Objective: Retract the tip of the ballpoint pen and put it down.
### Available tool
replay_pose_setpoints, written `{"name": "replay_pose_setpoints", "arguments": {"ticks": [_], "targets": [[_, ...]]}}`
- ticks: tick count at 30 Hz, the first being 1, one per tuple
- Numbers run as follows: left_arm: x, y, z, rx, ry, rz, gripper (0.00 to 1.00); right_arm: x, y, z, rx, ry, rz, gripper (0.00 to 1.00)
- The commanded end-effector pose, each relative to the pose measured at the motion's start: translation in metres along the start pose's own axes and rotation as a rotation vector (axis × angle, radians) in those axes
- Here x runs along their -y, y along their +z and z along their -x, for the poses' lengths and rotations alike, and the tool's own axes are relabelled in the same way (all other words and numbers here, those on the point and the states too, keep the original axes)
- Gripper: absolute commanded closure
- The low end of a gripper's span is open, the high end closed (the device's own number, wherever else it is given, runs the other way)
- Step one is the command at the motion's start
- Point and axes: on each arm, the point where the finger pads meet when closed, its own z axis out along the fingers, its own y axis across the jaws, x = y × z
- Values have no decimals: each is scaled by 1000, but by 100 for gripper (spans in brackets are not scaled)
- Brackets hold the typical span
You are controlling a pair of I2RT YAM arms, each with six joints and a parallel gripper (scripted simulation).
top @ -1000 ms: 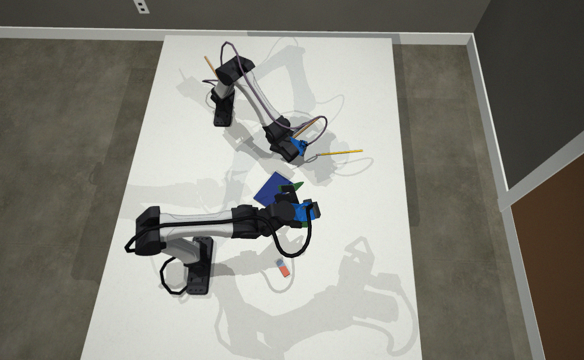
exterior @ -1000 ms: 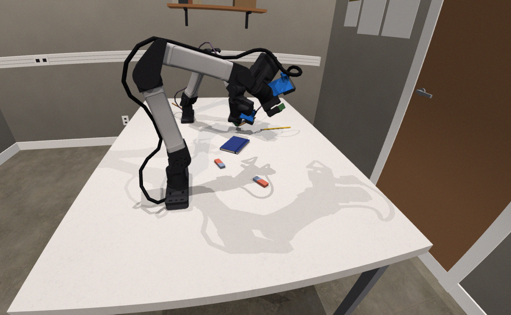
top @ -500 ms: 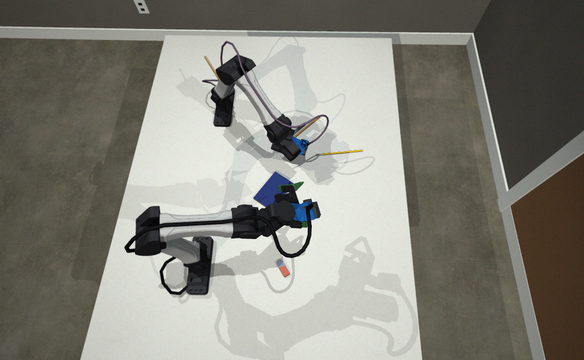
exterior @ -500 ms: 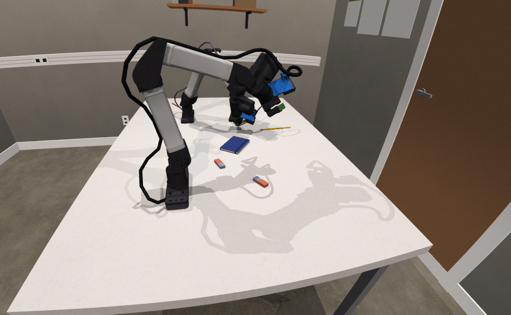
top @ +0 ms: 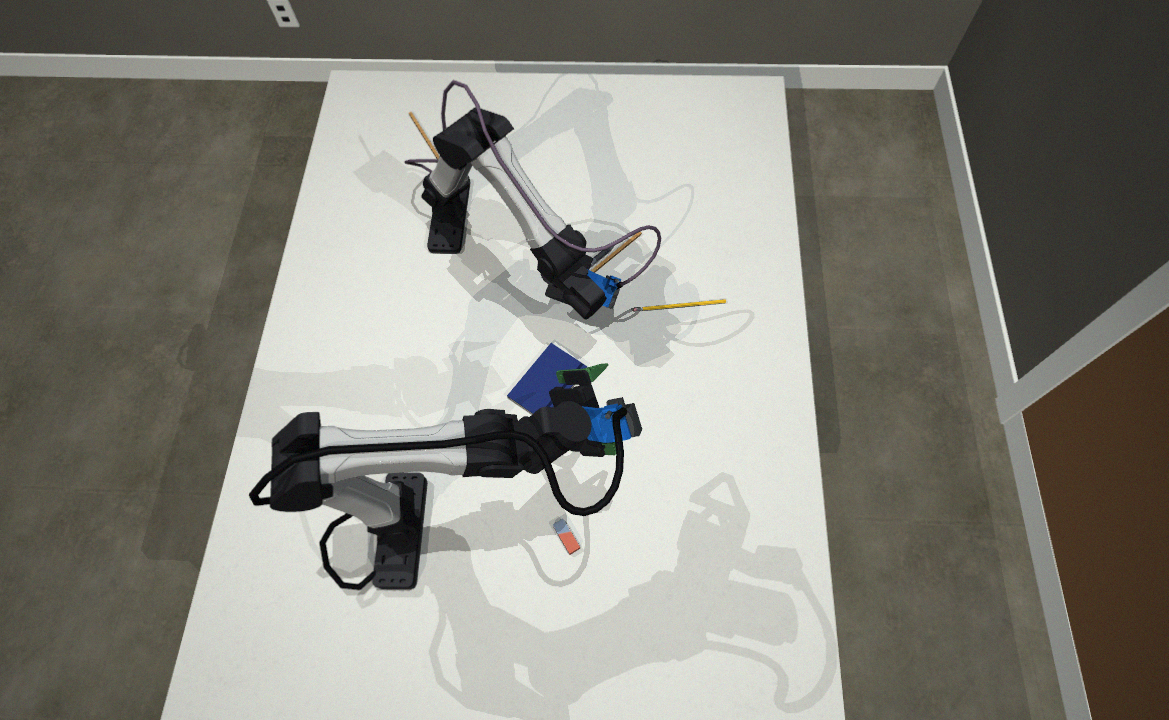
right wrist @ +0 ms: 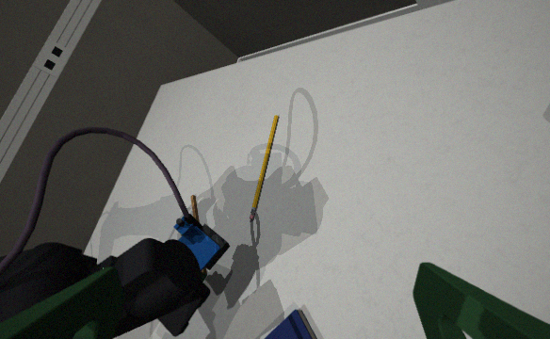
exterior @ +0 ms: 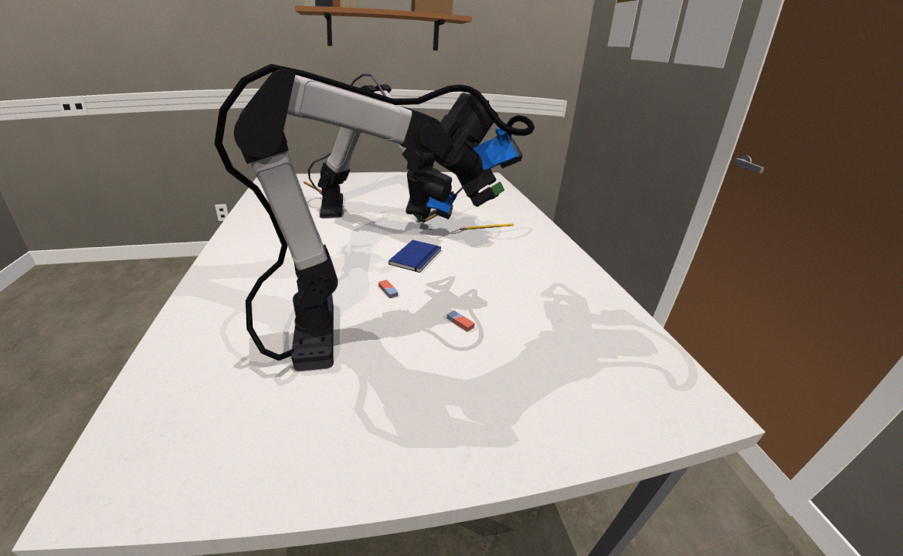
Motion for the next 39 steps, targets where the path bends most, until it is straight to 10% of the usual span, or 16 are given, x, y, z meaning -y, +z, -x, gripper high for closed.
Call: {"name": "replay_pose_setpoints", "arguments": {"ticks": [1, 39], "targets": [[-6, -9, 10, 46, -19, -9, 100, -5, -3, 5, 14, -12, 8, 0], [-25, -7, 20, 64, -33, -8, 100, -5, -3, 5, 14, -12, 8, 0]]}}
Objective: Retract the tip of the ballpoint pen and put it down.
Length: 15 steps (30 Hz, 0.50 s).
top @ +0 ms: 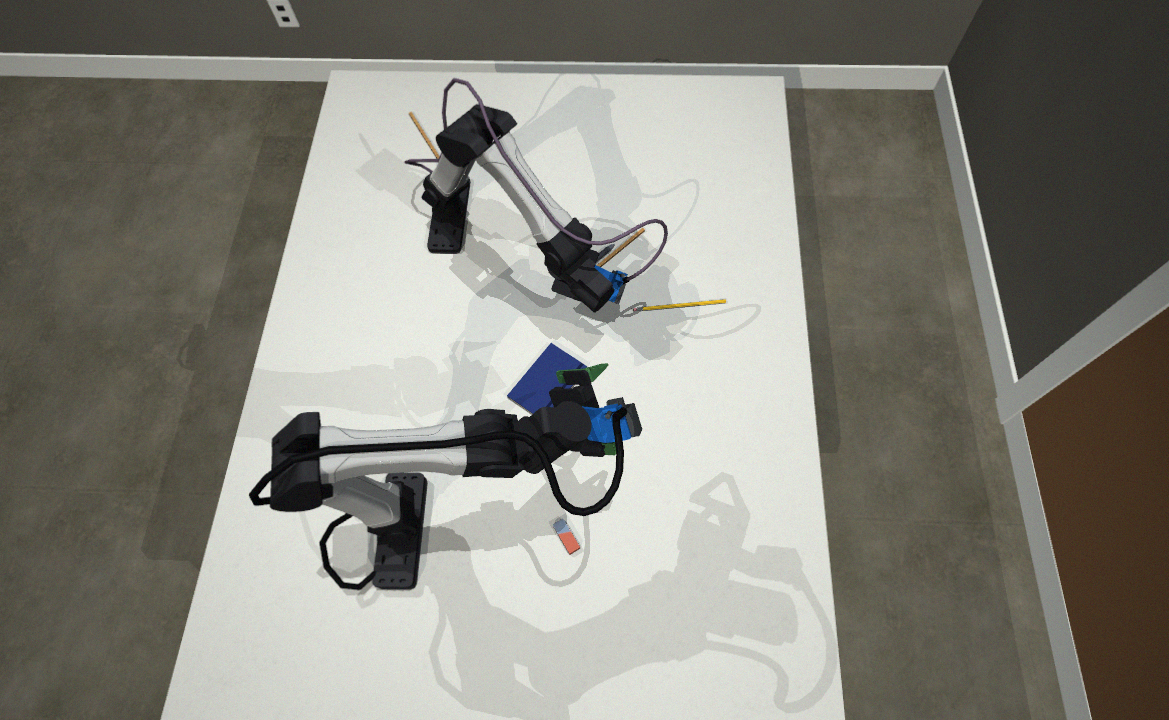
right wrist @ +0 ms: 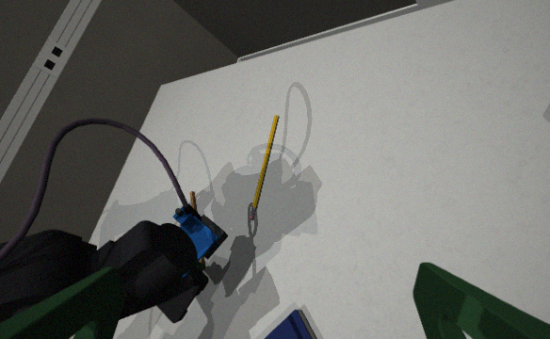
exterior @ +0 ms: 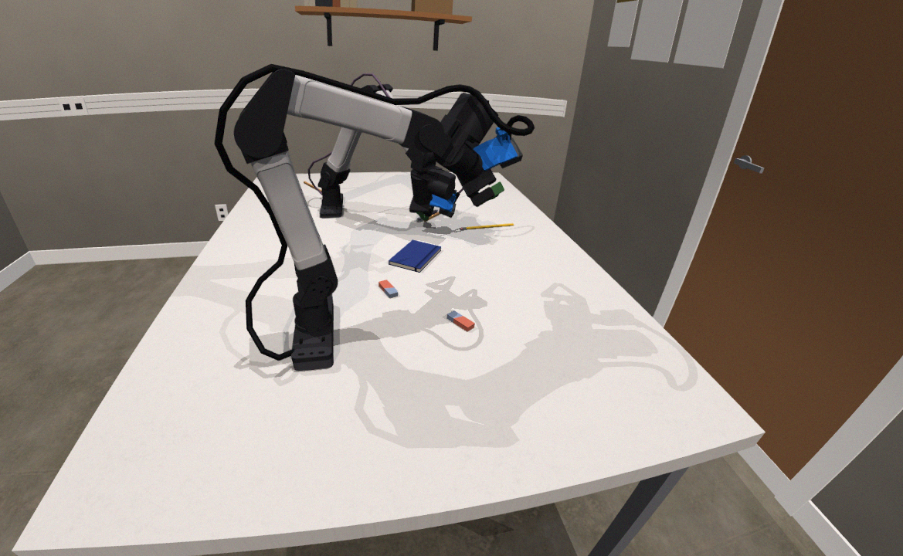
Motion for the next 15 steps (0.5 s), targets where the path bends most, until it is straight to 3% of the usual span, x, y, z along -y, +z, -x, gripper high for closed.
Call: {"name": "replay_pose_setpoints", "arguments": {"ticks": [1, 15], "targets": [[-12, -14, 13, 62, -34, -7, 100, -5, -3, 5, 14, -12, 8, 0], [-18, -9, 12, 55, -33, -4, 100, -5, -3, 5, 14, -12, 8, 0]]}}
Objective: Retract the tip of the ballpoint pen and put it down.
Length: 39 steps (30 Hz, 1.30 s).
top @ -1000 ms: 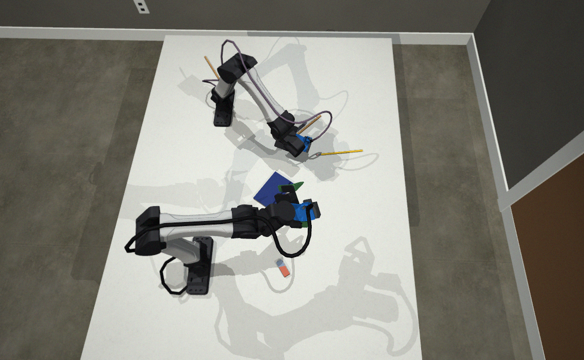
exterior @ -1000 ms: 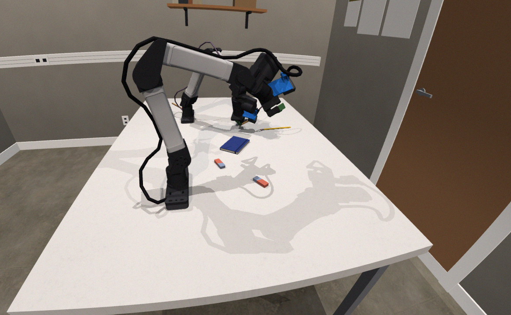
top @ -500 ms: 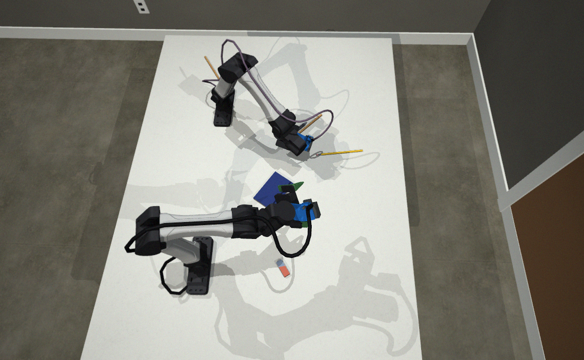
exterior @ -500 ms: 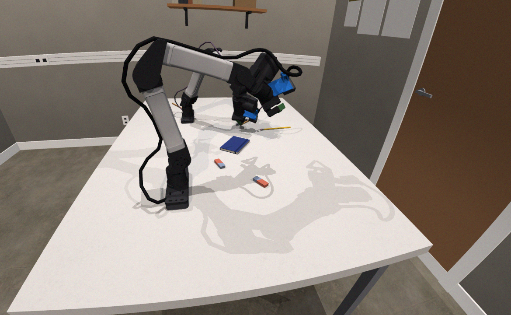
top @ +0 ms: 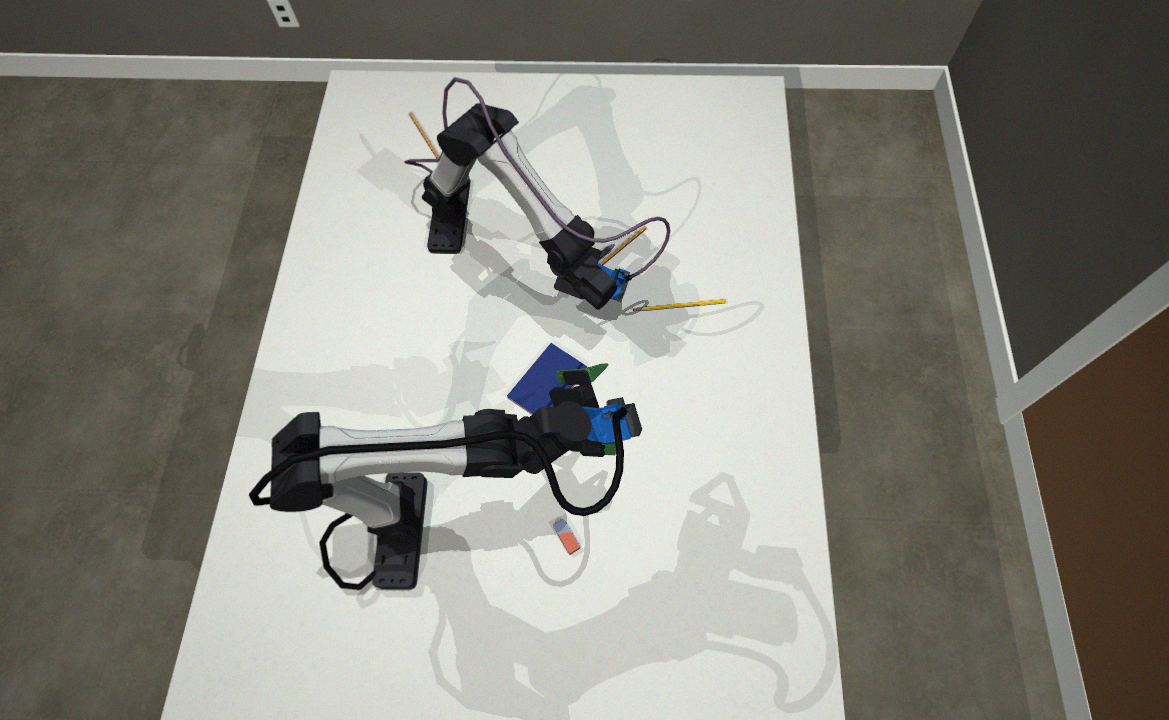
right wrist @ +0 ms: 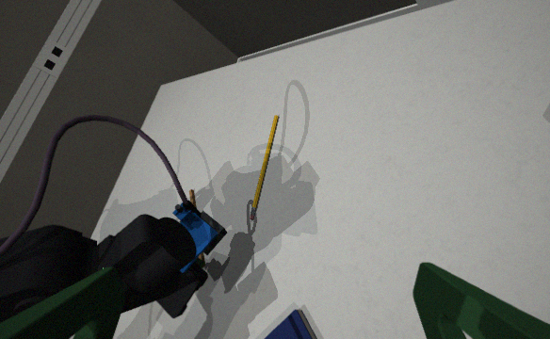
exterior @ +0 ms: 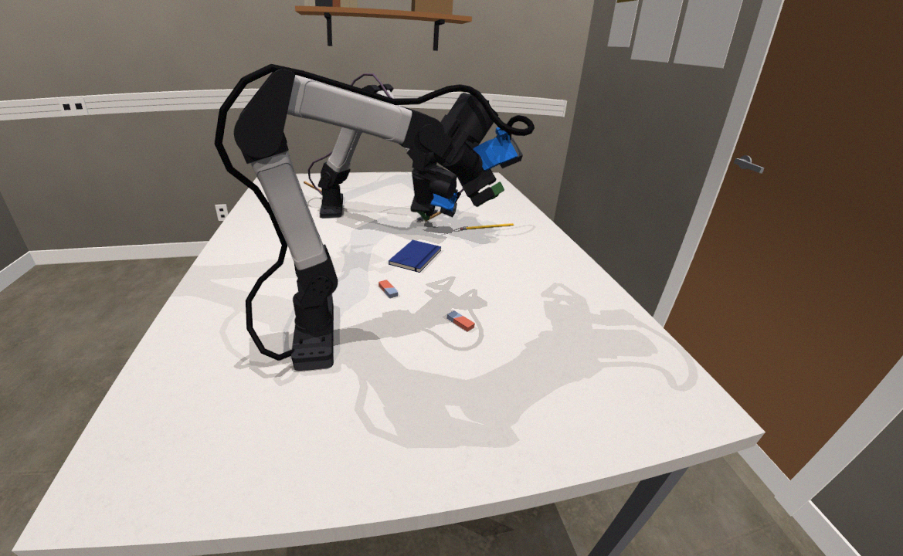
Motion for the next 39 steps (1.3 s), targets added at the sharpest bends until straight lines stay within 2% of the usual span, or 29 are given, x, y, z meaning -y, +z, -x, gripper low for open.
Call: {"name": "replay_pose_setpoints", "arguments": {"ticks": [1, 39], "targets": [[-13, -12, 9, 55, -33, -4, 100, -5, -3, 5, 14, -12, 8, 0], [-23, -2, 24, 56, -33, -1, 100, -5, -3, 5, 14, -12, 8, 0]]}}
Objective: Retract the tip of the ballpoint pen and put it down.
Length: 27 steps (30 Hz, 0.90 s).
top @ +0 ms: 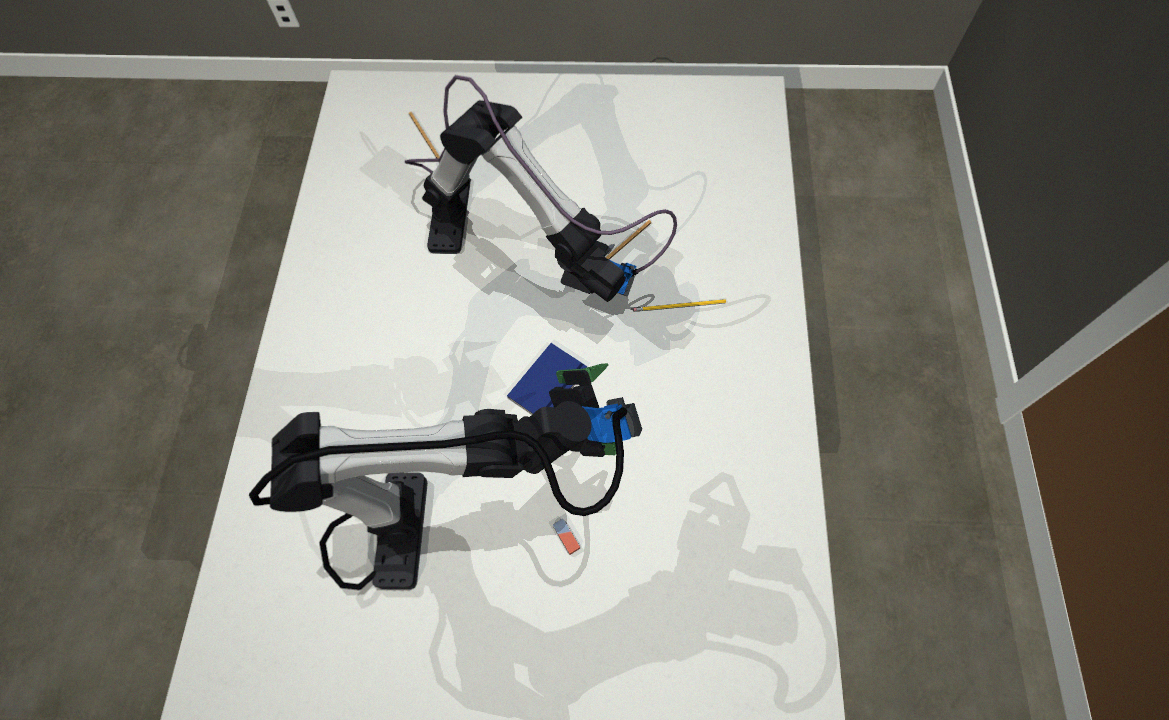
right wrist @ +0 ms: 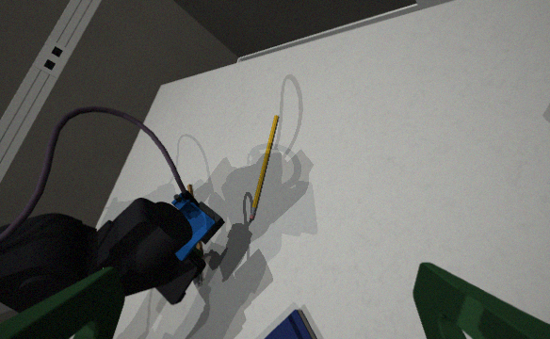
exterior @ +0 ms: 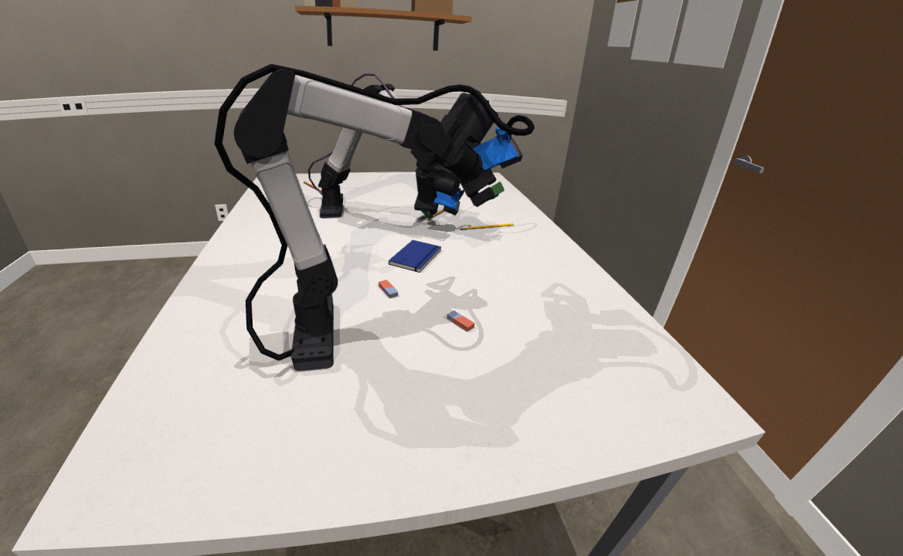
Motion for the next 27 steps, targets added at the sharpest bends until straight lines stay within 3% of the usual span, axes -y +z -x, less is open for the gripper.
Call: {"name": "replay_pose_setpoints", "arguments": {"ticks": [1, 27], "targets": [[-9, -9, 17, 53, -29, 0, 100, -5, -3, 5, 14, -12, 8, 0], [-14, 3, 14, 27, -13, 5, 100, -5, -3, 5, 14, -12, 8, 0]]}}
